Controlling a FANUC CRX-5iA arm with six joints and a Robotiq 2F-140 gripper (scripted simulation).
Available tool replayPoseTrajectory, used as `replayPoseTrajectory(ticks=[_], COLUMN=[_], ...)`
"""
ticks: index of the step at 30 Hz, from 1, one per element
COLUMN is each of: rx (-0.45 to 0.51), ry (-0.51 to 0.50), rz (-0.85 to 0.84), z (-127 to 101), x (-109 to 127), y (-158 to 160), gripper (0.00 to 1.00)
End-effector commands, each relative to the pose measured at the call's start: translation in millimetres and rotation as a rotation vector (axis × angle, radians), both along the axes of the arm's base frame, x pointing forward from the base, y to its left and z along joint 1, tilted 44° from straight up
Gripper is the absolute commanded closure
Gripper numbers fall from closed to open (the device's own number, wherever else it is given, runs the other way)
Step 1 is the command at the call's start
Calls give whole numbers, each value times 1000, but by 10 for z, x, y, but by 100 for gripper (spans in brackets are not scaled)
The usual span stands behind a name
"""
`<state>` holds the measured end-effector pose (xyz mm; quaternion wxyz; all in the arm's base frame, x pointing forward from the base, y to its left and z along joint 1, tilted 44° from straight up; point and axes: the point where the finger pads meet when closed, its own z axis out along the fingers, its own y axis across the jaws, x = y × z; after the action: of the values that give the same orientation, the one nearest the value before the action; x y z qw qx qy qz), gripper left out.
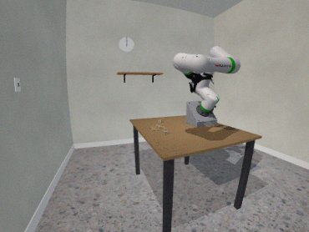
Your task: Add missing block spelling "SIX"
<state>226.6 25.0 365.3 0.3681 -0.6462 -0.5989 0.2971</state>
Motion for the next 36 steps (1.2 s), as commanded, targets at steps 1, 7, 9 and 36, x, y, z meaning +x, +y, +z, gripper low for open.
replayPoseTrajectory(ticks=[1,7,9,36], rx=[0,0,0,345], ry=[0,0,0,-374], rz=[0,0,0,-235], z=[1,1,1,-1189], x=[0,0,0,1216], y=[-1,-1,-1,345], gripper=[0,0,0,0])
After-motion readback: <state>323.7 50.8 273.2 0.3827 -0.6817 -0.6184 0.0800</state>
